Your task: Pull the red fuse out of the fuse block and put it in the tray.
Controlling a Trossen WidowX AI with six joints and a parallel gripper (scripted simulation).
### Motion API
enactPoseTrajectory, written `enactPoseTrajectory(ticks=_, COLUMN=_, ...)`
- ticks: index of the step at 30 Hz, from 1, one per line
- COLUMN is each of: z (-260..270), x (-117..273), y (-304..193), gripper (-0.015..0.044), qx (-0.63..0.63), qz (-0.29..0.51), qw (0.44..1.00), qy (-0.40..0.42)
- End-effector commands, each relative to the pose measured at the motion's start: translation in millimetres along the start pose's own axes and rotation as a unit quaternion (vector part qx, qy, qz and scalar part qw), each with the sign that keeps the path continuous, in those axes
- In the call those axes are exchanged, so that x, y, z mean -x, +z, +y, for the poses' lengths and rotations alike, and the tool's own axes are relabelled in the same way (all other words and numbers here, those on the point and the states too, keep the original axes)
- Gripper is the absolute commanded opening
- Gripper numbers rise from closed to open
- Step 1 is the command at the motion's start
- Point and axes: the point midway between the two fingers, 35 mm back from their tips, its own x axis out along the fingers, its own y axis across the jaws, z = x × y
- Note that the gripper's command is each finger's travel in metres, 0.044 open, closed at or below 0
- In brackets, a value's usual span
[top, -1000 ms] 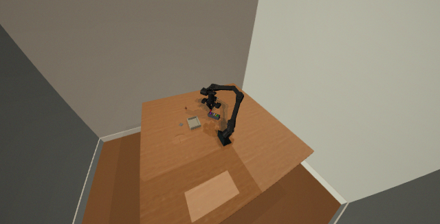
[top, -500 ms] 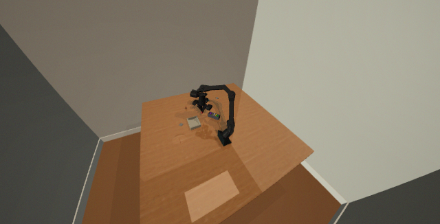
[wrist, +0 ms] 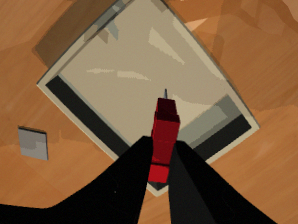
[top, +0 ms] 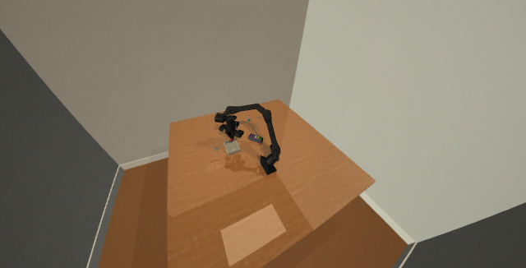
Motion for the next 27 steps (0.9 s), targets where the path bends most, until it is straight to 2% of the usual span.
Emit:
enactPoseTrajectory(ticks=1, z=4.4, x=-2.2, y=-10.6, gripper=0.0000, qx=-0.004, qz=0.002, qw=1.000, qy=-0.001)
enactPoseTrajectory(ticks=27, z=4.5, x=-40.0, y=-10.5, gripper=0.0000, qx=-0.004, qz=0.002, qw=1.000, qy=-0.001)
